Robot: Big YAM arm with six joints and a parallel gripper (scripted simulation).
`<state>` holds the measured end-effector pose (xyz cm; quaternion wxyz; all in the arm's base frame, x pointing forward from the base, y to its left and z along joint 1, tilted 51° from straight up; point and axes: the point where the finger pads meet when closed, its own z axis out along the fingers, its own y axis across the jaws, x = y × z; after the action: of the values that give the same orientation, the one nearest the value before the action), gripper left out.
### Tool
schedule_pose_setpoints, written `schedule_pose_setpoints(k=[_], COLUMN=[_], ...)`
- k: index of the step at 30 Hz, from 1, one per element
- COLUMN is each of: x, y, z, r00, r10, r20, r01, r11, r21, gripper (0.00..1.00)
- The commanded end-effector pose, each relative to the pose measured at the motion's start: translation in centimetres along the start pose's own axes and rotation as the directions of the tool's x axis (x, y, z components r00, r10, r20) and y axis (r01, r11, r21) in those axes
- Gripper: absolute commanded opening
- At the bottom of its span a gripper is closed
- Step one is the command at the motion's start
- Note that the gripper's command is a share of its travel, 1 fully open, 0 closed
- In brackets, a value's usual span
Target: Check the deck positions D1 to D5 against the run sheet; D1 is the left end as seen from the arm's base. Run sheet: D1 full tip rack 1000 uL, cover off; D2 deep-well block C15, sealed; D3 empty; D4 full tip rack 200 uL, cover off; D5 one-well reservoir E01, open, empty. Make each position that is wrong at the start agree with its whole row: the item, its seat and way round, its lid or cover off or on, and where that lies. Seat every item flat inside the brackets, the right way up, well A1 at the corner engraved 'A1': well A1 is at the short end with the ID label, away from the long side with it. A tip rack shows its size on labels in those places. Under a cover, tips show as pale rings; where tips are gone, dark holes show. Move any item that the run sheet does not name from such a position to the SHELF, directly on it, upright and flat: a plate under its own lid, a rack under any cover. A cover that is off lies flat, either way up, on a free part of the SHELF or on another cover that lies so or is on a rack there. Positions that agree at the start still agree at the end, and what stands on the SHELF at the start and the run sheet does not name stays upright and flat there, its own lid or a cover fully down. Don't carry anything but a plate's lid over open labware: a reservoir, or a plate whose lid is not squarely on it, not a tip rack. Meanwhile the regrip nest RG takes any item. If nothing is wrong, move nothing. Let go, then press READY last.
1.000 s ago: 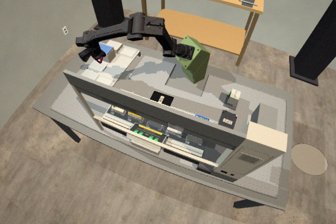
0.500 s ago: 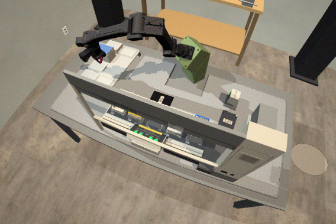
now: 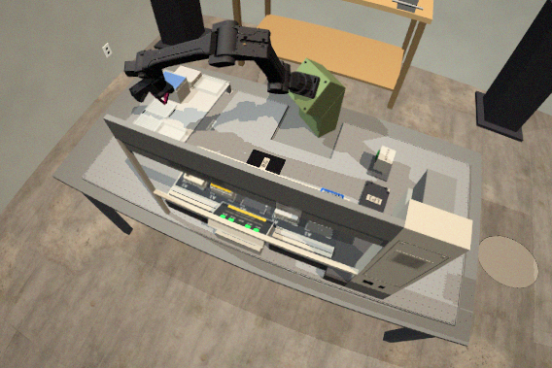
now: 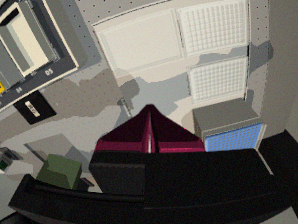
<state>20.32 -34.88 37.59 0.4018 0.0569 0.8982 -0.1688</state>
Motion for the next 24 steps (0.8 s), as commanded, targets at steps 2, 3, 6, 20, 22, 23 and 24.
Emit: schedule_pose_setpoints(k=[2,3,6,20,22,23,24], x=[-0.6,1.2,2.5,0.9,0.9,0.9,0.9], y=[-0.3,-0.5,-1.0,-0.8,-0.8,-0.8,-0.8], z=[0.1,0.0,-0.4,-0.5,-0.5,-0.5,-0.5], r00=[1.000,1.000,0.998,0.942,0.928,0.920,0.912], r10=[-0.018,-0.011,-0.070,-0.335,-0.372,-0.391,-0.409], r20=[0.005,-0.010,-0.009,0.010,0.011,0.011,0.011], r01=[0.018,0.011,0.070,0.335,0.372,0.391,0.409], r11=[1.000,1.000,0.998,0.942,0.928,0.920,0.912], r21=[-0.007,-0.008,-0.009,-0.010,-0.010,-0.010,-0.010], gripper=[0.00,0.00,0.00,0.00,0.00,0.00,0.00])
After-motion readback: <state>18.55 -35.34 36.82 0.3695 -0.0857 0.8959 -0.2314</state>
